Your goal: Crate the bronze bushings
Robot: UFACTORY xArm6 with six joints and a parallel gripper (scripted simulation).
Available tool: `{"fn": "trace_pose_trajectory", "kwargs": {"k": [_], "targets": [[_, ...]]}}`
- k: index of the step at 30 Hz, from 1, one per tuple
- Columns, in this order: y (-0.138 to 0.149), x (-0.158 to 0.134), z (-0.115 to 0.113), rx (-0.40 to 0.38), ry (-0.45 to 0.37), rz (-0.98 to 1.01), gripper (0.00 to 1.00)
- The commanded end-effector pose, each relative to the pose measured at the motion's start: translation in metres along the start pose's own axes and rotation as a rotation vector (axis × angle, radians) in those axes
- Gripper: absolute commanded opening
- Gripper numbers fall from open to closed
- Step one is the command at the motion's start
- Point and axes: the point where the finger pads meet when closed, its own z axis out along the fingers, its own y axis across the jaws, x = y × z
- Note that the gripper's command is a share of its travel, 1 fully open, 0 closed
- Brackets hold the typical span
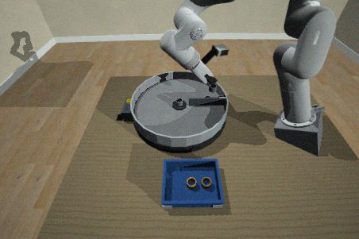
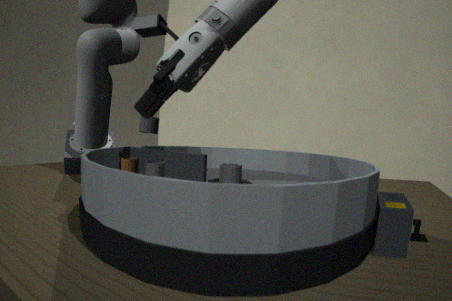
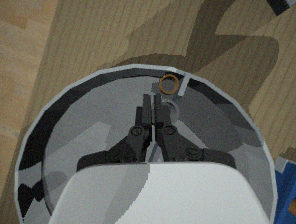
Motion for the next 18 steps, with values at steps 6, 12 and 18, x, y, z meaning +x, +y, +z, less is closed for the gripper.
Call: {"fn": "trace_pose_trajectory", "kwargs": {"k": [6,12,18], "targets": [[-0.019,-0.055,-0.047,0.000,-0.002,0.001,0.00],[-0.029,-0.081,-0.069,0.000,-0.002,0.001,0.00],[-0.037,-0.105,-0.089,0.000,-0.002,0.001,0.00]]}}
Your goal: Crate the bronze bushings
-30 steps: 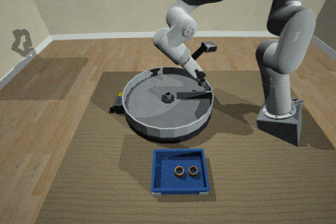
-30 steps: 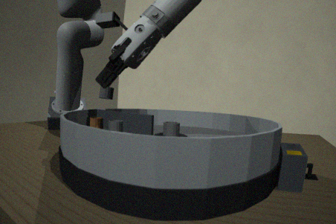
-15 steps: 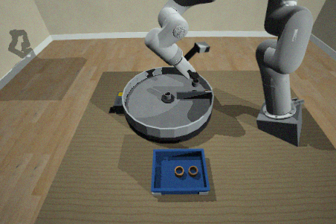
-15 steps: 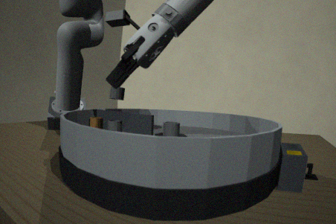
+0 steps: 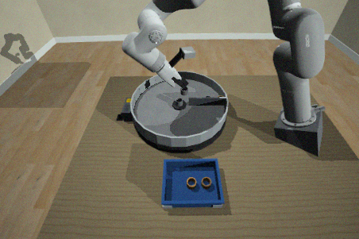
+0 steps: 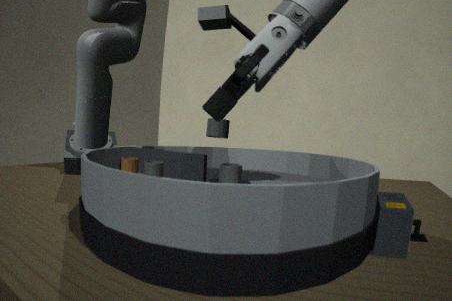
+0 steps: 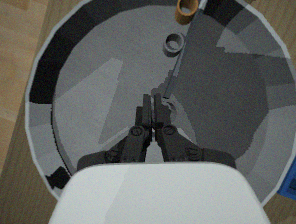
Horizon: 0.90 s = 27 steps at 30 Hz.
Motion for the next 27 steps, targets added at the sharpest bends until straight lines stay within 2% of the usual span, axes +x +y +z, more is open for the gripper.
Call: {"fn": "trace_pose_trajectory", "kwargs": {"k": [1,17,23,27], "targets": [[-0.007,-0.016,-0.014,-0.003,0.009,0.001,0.00],[-0.007,-0.018,-0.015,-0.003,0.009,0.001,0.00],[-0.007,-0.030,-0.002,-0.003,0.009,0.001,0.00],[-0.007,-0.031,-0.001,-0.003,0.009,0.001,0.00]]}}
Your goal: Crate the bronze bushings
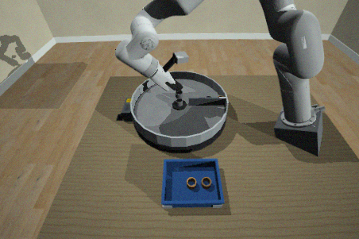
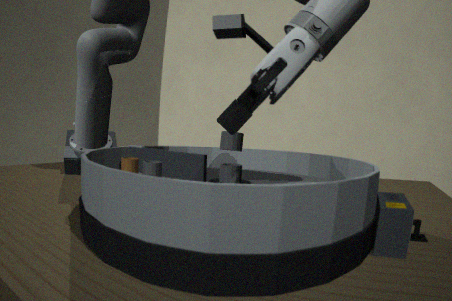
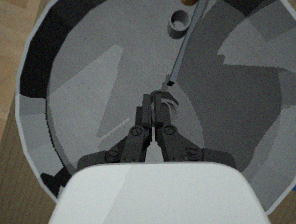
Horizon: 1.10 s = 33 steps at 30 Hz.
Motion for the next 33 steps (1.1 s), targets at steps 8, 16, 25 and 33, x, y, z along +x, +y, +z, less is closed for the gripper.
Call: {"fn": "trace_pose_trajectory", "kwargs": {"k": [8,16,25,33], "targets": [[-0.0010,-0.0022,-0.0003,0.001,-0.006,0.002,0.00],[-0.0011,-0.0054,0.0035,0.001,-0.006,0.002,0.00],[-0.0012,-0.0086,0.0073,0.001,-0.006,0.002,0.00],[-0.0012,-0.0086,0.0073,0.001,-0.006,0.002,0.00]]}}
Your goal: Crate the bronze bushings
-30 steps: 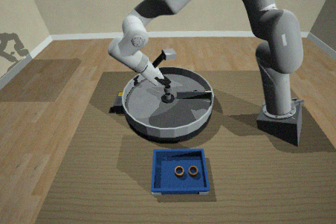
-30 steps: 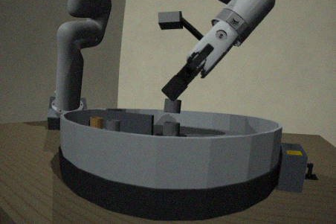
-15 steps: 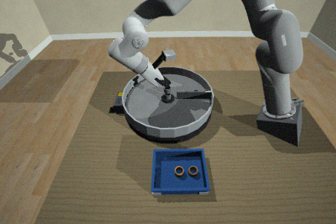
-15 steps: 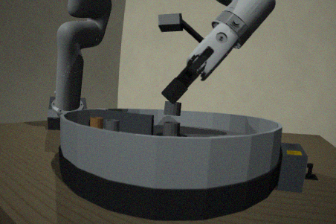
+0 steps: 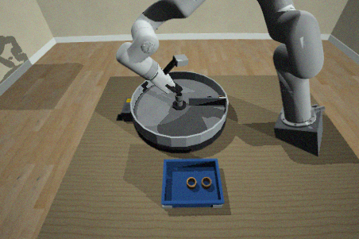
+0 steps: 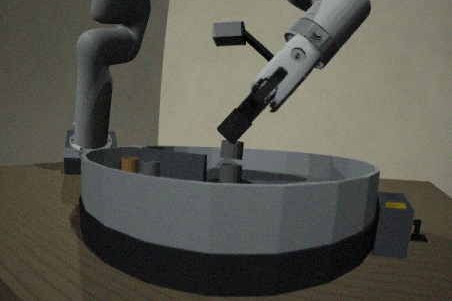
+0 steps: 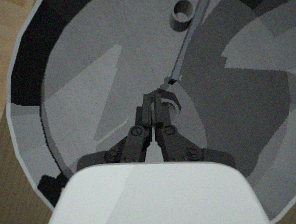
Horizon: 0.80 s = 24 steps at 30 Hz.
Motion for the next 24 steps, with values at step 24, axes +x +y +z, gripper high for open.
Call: {"fn": "trace_pose_trajectory", "kwargs": {"k": [24], "targets": [[-0.0009,-0.0036,0.0024,0.001,-0.004,0.001,0.00]]}}
